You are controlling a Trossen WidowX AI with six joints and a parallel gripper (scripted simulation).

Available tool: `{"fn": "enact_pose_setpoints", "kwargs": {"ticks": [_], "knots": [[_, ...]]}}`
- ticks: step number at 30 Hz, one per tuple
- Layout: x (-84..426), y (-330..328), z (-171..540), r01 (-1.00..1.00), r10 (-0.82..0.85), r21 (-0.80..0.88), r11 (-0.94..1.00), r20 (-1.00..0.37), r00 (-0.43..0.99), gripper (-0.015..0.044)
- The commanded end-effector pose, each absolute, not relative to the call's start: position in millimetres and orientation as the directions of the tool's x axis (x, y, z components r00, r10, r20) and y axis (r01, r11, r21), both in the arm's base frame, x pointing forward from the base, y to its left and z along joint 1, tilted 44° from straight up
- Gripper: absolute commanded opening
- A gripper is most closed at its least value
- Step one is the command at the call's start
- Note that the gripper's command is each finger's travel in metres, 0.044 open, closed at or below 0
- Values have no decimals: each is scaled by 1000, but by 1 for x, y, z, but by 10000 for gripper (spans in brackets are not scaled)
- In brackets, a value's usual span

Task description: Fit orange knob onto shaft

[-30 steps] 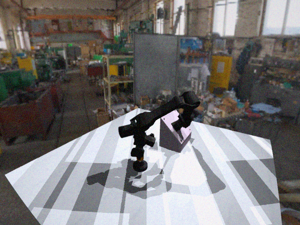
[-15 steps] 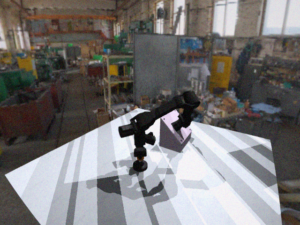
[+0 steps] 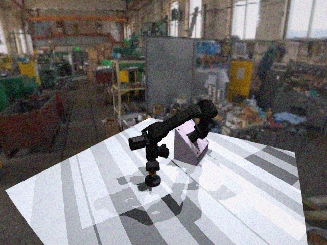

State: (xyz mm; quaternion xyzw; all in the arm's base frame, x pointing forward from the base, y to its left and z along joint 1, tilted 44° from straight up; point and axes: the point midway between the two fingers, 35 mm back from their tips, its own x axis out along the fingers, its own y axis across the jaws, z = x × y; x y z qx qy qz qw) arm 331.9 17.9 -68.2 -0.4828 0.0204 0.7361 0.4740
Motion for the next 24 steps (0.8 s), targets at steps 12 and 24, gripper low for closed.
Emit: {"fn": "enact_pose_setpoints", "kwargs": {"ticks": [12, 24], "knots": [[332, 17, -68, -713, 678, -435, -549, -731, -76, 0], [328, 15, -69, -714, 678, -435, -549, -731, -76, 0]]}}
